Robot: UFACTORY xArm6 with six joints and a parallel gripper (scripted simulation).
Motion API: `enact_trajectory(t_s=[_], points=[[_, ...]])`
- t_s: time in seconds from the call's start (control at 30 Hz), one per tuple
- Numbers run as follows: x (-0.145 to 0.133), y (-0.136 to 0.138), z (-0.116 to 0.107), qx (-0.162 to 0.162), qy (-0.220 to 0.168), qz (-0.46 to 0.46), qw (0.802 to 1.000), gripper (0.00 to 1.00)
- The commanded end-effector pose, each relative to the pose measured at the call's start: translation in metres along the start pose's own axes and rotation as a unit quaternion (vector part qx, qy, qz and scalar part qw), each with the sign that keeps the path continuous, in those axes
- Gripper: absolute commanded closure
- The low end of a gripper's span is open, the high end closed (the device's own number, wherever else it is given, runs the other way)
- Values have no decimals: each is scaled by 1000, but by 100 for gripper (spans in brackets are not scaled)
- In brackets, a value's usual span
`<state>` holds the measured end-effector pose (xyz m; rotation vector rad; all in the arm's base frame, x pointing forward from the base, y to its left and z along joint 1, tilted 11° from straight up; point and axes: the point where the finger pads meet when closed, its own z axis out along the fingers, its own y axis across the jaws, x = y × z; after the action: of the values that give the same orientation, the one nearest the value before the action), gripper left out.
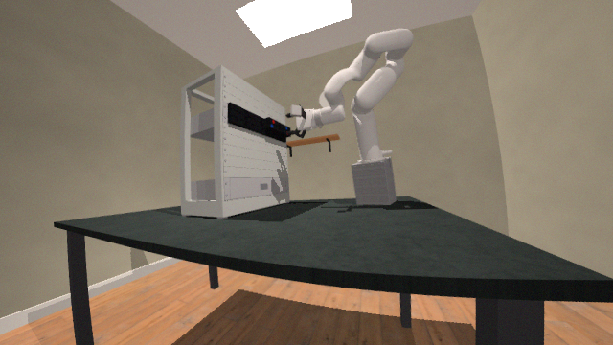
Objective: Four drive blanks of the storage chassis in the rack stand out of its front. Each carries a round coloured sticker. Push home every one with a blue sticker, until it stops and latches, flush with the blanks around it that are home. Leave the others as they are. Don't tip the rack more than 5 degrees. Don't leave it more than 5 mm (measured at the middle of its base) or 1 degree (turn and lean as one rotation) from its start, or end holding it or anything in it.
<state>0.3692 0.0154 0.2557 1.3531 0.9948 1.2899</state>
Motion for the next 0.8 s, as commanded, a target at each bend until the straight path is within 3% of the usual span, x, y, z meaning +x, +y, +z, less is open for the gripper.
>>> enact_trajectory(t_s=[0.0,0.33,0.77], points=[[3,2,3,-2,0,0,1000,0],[31,5,26,-2,0,0,1000,0],[32,5,27,-2,0,0,1000,0]])
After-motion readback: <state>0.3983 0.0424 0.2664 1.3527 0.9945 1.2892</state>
